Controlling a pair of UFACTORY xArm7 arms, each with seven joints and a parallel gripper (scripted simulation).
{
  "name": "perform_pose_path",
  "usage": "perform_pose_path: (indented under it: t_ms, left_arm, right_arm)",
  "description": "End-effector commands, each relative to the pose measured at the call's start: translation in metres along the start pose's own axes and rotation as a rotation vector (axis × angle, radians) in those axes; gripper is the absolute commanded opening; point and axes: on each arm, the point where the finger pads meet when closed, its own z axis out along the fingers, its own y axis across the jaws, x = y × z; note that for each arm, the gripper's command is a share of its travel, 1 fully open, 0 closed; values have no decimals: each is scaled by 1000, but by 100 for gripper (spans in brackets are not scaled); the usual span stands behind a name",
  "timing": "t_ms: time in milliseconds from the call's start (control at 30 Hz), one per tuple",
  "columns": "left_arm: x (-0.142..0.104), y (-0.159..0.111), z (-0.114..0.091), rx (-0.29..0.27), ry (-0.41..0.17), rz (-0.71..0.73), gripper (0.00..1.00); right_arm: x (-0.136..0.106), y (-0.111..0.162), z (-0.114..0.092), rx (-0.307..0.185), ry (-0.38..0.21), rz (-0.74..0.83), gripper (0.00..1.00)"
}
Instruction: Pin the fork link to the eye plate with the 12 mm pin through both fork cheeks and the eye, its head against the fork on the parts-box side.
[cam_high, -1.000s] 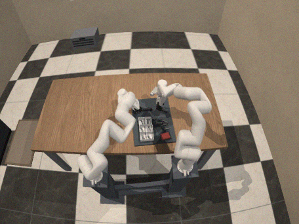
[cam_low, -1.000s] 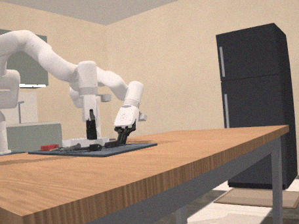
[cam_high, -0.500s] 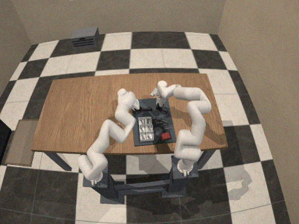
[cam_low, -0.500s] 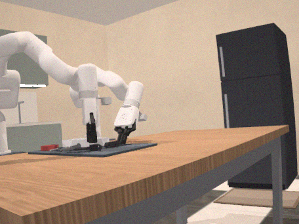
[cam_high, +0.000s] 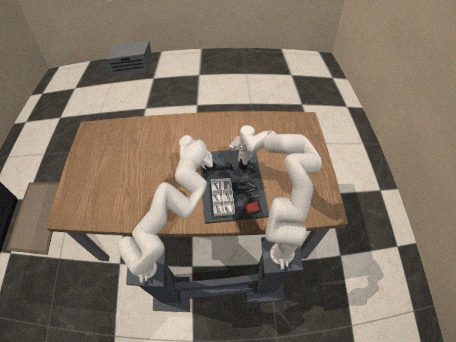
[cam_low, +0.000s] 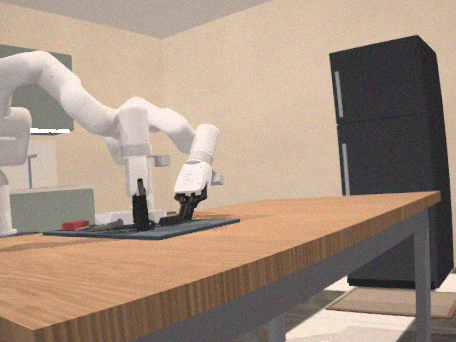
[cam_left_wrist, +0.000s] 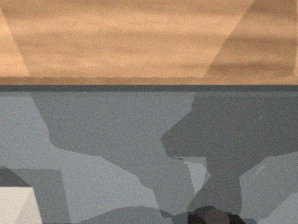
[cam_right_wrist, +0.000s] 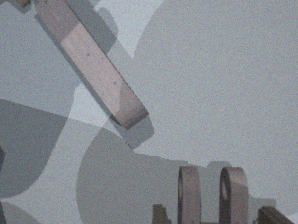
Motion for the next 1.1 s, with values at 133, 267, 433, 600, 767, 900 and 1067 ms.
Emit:
perform_pose_path:
  t_ms: [133, 267, 433, 600, 767, 900, 1067]
  left_arm:
    - [-2, 1, -2, -3, -2, 2, 0]
    - [-2, 1, -2, -3, -2, 2, 0]
    - [-2, 1, -2, -3, -2, 2, 0]
    - [-2, 1, -2, -3, -2, 2, 0]
    - [-2, 1, -2, -3, -2, 2, 0]
    - [-2, 1, -2, -3, -2, 2, 0]
    - [-2, 1, -2, -3, -2, 2, 0]
  right_arm:
    - [2, 1, 5, -4, 4, 0, 58]
    - [2, 1, 8, -4, 4, 0, 58]
    - [2, 1, 9, -4, 4, 0, 58]
    - [2, 1, 9, -4, 4, 0, 58]
    - [2, 1, 9, -4, 4, 0, 58]
    - [2, 1, 9, -4, 4, 0, 58]
    - [2, 1, 9, -4, 4, 0, 0]
